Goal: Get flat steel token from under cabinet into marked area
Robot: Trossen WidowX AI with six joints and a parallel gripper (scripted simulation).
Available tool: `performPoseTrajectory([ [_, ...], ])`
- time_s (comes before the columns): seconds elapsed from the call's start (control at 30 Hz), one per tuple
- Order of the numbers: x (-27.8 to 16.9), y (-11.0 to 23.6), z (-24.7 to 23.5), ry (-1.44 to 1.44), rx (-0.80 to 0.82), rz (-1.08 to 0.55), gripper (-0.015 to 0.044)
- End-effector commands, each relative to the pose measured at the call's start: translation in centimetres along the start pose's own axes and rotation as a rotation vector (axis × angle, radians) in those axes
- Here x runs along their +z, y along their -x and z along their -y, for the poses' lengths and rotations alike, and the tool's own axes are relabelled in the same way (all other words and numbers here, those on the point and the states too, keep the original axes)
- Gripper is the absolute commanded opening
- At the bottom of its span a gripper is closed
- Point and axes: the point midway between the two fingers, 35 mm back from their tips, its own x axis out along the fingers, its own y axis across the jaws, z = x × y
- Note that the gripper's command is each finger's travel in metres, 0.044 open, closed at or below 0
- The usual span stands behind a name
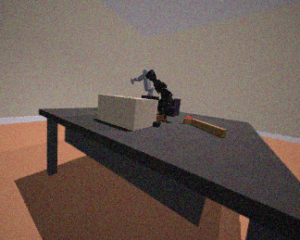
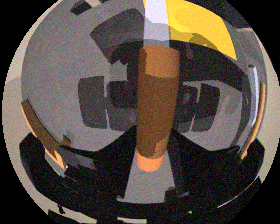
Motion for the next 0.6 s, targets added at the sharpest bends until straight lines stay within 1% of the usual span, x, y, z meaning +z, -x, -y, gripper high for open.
performPoseTrajectory([
  [0.0,0.6,0.0,-0.1,0.002,0.002,0.001,0.0000],
  [0.57,2.6,0.0,-0.1,0.001,0.002,0.002,0.0000],
])
